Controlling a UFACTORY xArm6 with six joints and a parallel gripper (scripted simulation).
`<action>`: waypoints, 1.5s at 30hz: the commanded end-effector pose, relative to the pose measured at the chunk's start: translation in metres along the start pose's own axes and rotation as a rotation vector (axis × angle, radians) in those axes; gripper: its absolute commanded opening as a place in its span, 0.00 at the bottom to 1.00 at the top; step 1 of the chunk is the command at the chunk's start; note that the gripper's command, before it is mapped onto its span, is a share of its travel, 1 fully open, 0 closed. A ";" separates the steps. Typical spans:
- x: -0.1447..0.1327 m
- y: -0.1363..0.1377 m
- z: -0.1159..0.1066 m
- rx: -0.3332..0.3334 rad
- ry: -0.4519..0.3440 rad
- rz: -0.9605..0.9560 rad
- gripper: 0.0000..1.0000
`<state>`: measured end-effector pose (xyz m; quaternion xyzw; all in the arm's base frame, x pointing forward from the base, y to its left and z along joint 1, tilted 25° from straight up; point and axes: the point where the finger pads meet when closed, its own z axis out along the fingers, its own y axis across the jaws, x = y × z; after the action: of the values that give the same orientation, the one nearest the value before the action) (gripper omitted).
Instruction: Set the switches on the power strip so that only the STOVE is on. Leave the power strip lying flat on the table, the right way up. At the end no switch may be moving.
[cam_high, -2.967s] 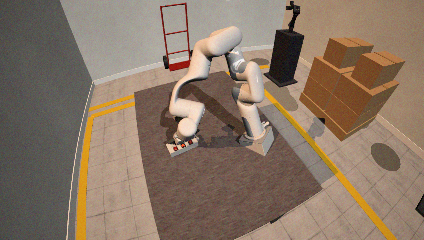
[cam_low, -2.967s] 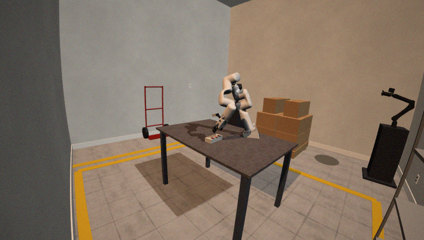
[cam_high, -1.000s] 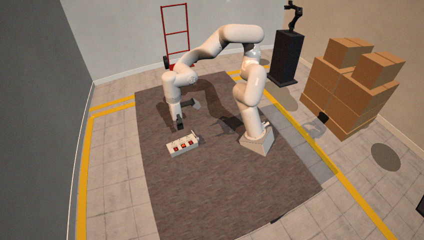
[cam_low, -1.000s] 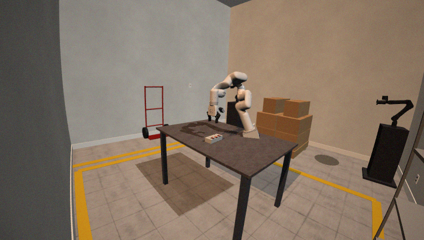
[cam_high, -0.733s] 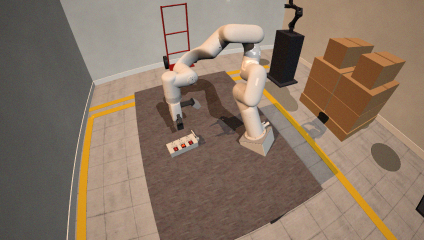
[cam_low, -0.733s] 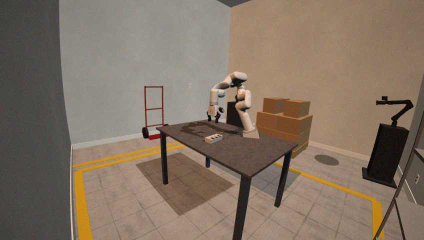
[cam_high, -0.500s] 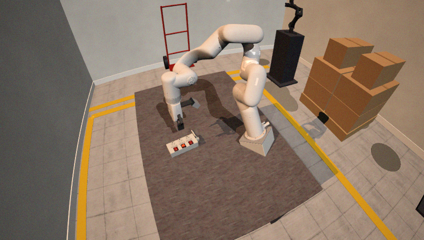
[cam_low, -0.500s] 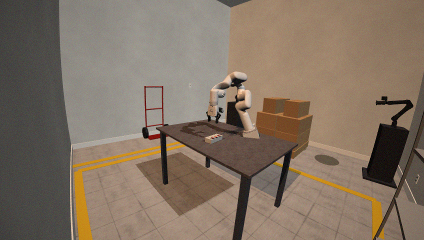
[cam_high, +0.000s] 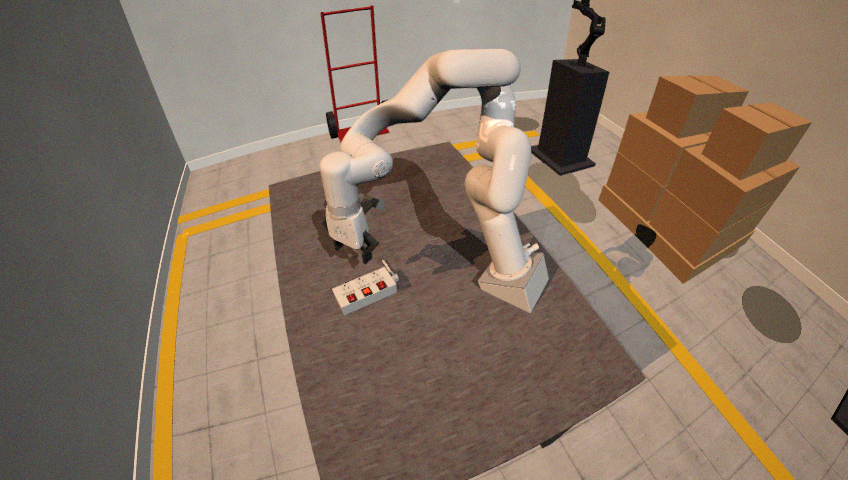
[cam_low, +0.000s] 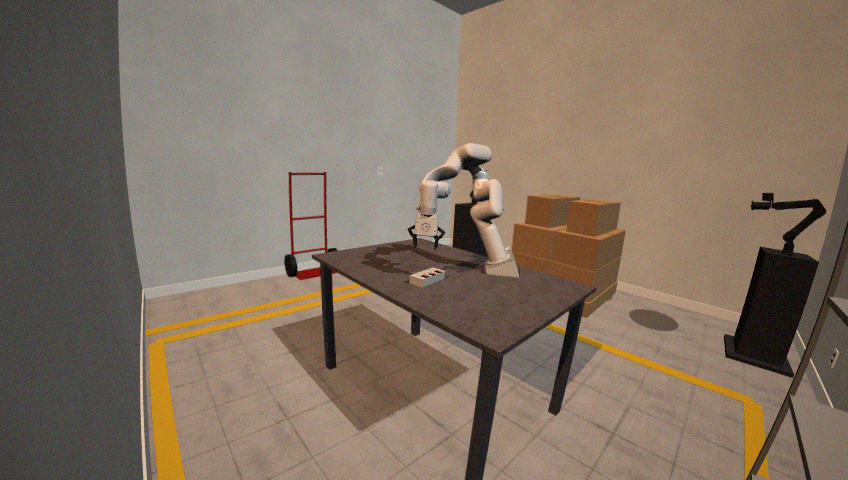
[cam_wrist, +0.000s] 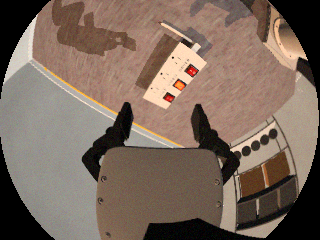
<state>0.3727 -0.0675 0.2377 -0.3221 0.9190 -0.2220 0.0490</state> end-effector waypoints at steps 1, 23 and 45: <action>-0.008 -0.002 0.004 -0.012 -0.016 -0.278 1.00; -0.045 0.004 0.036 0.032 0.005 -1.296 1.00; -0.057 0.008 0.048 0.045 0.015 -2.309 1.00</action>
<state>0.4226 -0.0459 0.1871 -0.9480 0.1829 -0.1853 -0.1829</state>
